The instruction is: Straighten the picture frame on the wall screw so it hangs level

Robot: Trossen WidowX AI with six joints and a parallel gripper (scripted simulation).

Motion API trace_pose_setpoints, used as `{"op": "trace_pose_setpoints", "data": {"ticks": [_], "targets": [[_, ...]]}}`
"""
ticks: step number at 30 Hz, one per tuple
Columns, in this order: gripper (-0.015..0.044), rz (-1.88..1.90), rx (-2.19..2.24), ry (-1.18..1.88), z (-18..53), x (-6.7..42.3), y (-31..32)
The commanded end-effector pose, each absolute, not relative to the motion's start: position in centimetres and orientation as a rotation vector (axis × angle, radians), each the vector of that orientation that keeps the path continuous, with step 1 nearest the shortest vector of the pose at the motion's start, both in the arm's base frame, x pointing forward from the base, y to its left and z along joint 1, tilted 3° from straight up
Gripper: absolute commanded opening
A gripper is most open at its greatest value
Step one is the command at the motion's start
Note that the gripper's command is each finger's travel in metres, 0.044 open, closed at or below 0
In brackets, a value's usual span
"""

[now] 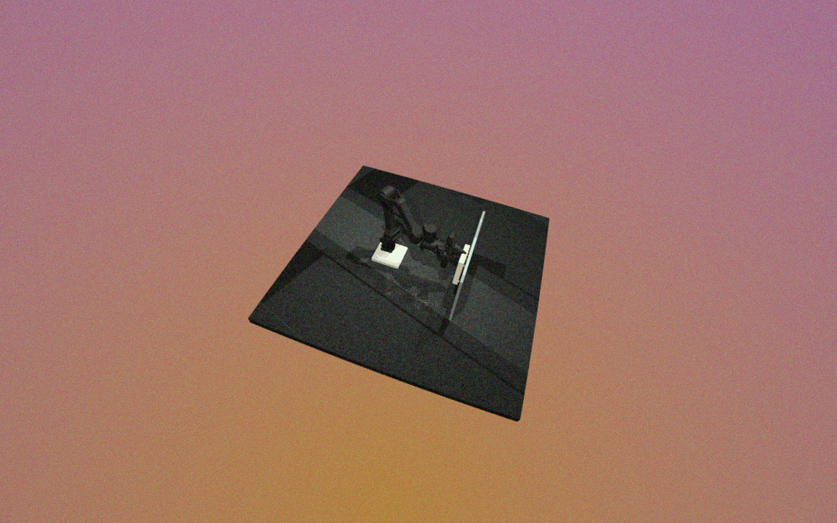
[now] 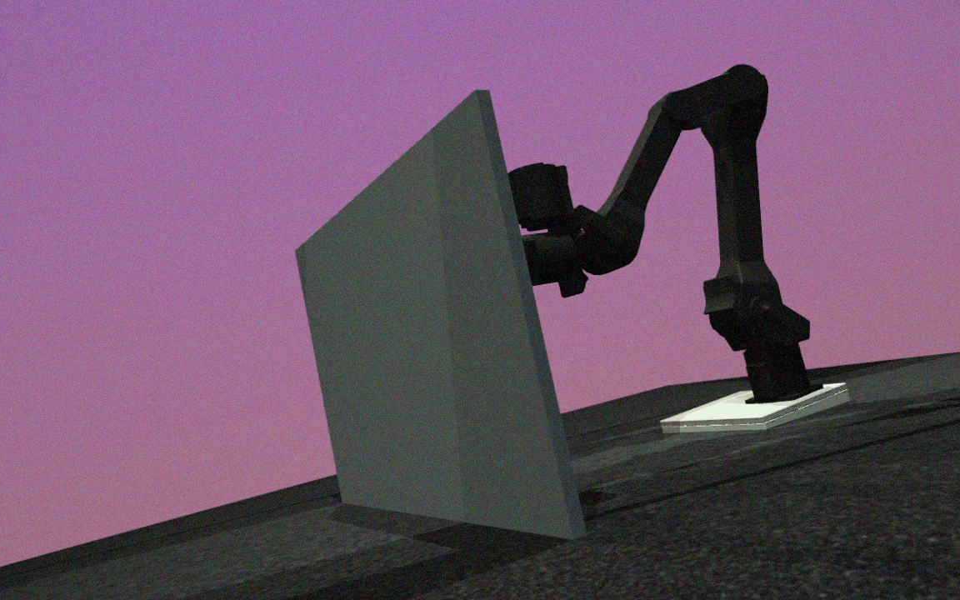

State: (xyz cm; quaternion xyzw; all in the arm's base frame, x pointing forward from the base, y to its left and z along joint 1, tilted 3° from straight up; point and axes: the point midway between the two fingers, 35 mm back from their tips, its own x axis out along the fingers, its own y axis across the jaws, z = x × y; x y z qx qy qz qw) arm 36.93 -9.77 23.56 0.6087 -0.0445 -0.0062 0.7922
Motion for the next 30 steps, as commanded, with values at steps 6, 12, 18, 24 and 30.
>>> {"op": "trace_pose_setpoints", "data": {"ticks": [6, 12, 18, 24, 30], "targets": [[0.0000, -0.008, 1.362, -0.097, 23.51, 36.92, -9.80], [0.0000, -0.006, 1.394, -0.097, 23.50, 36.92, -9.82], [0.0000, -0.005, 1.425, -0.097, 23.48, 36.92, -9.83], [0.0000, -0.003, 1.457, -0.097, 23.47, 36.92, -9.85], [0.0000, -0.001, 1.488, -0.098, 23.45, 36.92, -9.86]]}}
